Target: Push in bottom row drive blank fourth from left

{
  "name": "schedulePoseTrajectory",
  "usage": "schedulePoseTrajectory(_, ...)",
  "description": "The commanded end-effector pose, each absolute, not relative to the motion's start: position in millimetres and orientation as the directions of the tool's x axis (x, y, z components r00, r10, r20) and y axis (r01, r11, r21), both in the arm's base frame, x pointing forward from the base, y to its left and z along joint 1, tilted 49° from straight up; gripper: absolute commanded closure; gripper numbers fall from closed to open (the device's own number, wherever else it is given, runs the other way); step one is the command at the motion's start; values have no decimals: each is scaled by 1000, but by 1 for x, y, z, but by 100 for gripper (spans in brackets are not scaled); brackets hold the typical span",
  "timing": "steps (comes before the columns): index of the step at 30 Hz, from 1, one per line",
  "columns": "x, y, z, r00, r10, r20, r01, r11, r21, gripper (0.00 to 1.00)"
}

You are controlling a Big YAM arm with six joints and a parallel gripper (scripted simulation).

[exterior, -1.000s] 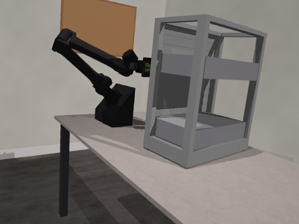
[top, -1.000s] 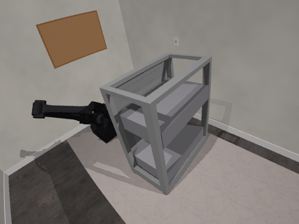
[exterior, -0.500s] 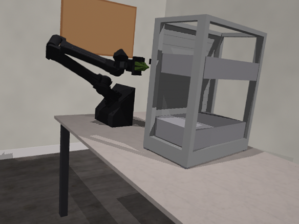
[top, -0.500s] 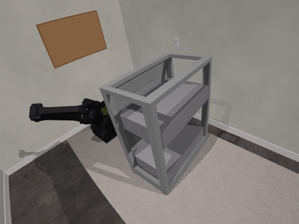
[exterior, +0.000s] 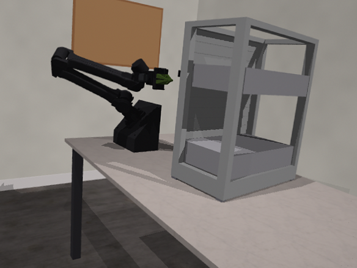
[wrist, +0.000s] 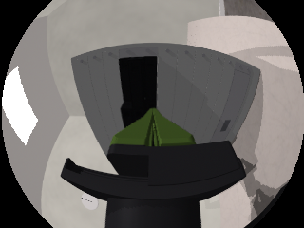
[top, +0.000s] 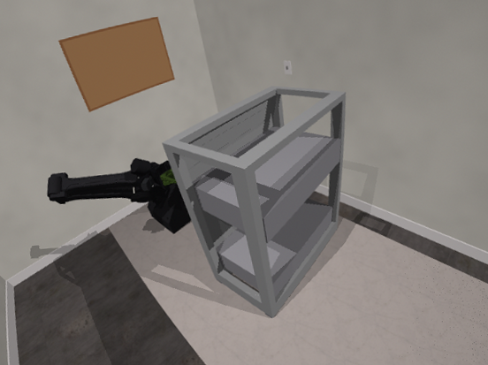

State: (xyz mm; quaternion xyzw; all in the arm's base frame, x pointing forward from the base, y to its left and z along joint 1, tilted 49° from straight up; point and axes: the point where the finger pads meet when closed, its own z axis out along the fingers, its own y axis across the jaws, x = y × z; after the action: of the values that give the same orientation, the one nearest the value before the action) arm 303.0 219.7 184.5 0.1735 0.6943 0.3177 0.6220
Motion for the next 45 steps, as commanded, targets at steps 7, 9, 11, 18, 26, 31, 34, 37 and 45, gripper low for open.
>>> schedulePoseTrajectory(7, 246, 212, 186, -178, 639, -748, -156, 732, 663, 100)
schedulePoseTrajectory(9, 233, 209, 186, -178, 639, -748, -156, 732, 663, 100)
schedulePoseTrajectory(11, 221, 207, 187, -178, 640, -748, -156, 732, 663, 100)
schedulePoseTrajectory(18, 200, 211, 204, -172, 667, -725, -161, 707, 688, 100)
schedulePoseTrajectory(26, 182, 199, 189, -177, 642, -746, -157, 730, 665, 100)
schedulePoseTrajectory(31, 184, 197, 191, -168, 647, -744, -147, 729, 668, 100)
schedulePoseTrajectory(34, 184, 198, 190, -168, 645, -746, -147, 731, 666, 100)
schedulePoseTrajectory(37, 184, 198, 190, -168, 644, -747, -147, 732, 665, 100)
schedulePoseTrajectory(45, 184, 198, 190, -168, 644, -747, -147, 732, 665, 100)
